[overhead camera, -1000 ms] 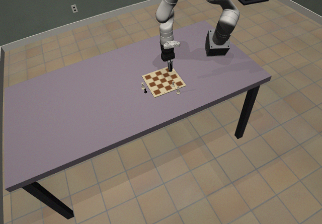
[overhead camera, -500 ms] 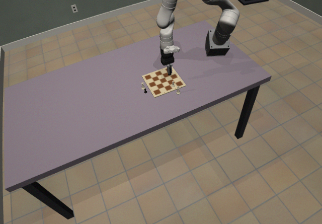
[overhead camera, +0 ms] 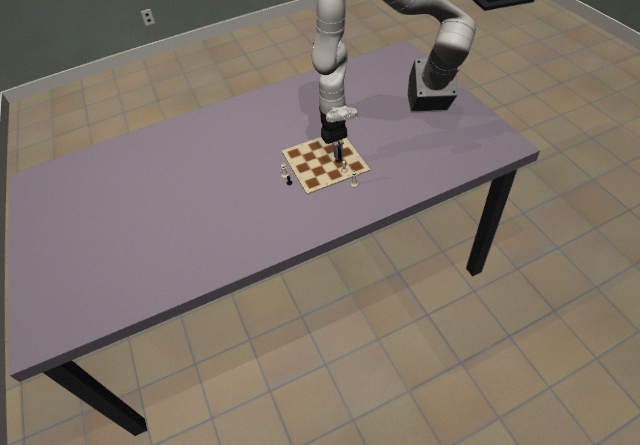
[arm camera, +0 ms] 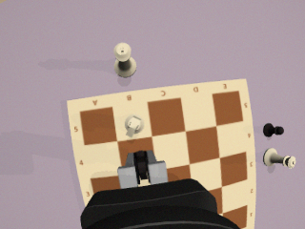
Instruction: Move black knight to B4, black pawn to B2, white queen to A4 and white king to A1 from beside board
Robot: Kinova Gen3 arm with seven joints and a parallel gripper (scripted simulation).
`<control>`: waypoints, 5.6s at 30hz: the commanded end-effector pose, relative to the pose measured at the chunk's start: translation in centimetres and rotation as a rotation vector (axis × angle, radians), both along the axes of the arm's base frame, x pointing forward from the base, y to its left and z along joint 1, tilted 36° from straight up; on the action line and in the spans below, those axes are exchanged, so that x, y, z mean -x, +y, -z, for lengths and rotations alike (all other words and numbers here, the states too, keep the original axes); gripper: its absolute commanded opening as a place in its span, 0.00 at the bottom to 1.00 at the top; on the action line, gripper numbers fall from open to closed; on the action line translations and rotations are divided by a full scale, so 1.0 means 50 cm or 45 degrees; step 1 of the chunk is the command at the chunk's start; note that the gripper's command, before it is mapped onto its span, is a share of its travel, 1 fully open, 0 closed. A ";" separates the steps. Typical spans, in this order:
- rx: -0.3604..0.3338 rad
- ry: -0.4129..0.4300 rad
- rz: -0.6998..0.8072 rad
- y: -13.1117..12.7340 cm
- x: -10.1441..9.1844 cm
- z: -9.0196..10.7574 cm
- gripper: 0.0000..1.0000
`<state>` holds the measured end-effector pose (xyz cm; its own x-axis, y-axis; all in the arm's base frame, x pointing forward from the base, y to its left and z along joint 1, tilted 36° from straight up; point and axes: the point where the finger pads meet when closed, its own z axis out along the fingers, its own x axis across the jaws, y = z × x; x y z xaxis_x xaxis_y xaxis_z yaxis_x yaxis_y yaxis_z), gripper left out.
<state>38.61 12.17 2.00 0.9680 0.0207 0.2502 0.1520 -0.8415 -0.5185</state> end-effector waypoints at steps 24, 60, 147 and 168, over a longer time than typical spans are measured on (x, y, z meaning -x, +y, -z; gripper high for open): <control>-0.010 0.004 -0.013 0.017 0.001 0.012 0.00; -0.010 0.000 -0.021 0.018 0.001 0.011 0.00; -0.007 -0.002 -0.019 0.020 -0.002 0.017 0.44; -0.011 0.002 -0.022 0.018 0.003 0.011 0.73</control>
<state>38.43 13.06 1.17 0.9703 0.0246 0.2406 0.1519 -0.8359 -0.5274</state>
